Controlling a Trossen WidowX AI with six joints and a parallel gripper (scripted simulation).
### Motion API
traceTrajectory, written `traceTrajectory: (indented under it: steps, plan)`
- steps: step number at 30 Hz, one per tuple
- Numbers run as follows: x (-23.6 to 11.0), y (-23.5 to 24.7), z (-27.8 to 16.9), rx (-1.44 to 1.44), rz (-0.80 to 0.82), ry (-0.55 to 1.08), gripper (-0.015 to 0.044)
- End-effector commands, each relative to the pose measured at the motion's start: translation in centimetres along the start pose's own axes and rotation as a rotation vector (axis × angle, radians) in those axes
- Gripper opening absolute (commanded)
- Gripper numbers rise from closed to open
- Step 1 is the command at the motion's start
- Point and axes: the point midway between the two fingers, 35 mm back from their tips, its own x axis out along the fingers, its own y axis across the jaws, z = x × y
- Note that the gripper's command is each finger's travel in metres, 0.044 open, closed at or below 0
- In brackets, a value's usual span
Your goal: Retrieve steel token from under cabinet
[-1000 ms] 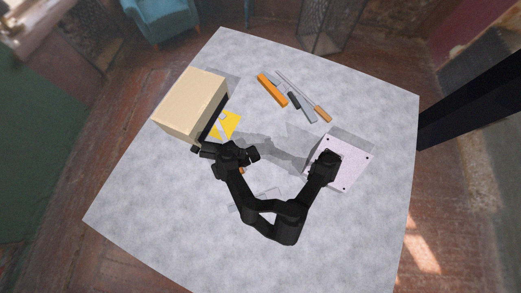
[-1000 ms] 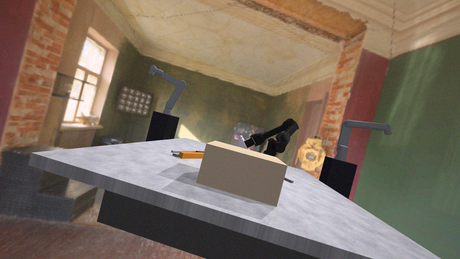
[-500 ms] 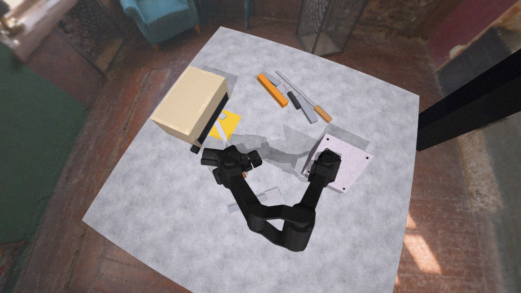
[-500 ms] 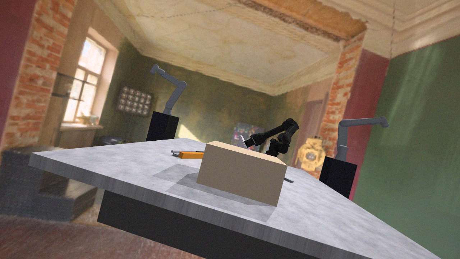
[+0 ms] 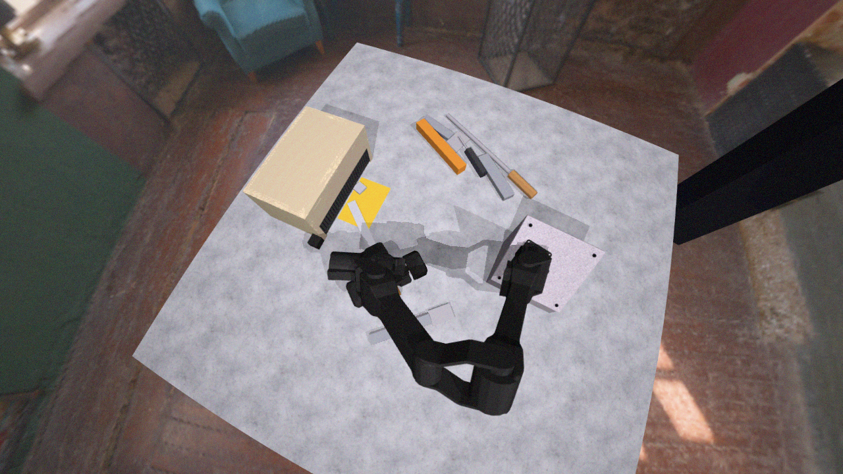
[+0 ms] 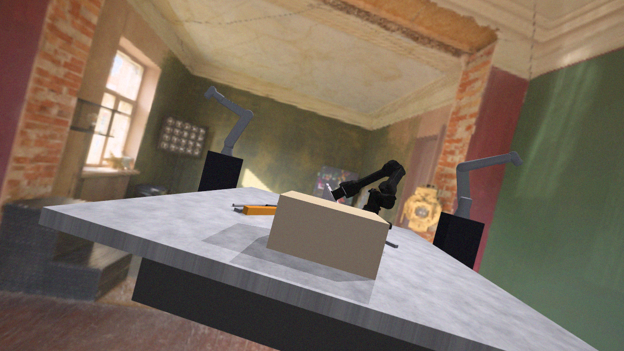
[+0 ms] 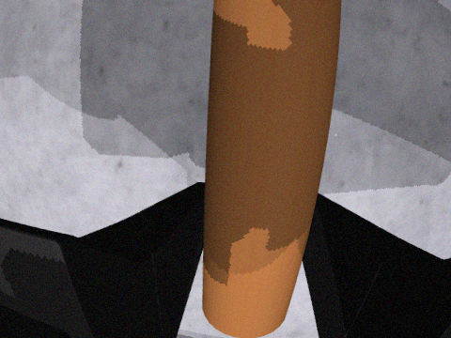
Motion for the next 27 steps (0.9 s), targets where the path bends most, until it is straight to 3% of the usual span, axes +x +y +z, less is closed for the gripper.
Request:
traceTrajectory:
  steps: [1, 27]
  plan:
    - [0.1, -0.1, -0.8, -0.001, -0.005, 0.000, 0.0000]
    - [-0.2, 0.2, -2.6, -0.001, -0.004, 0.001, 0.0000]
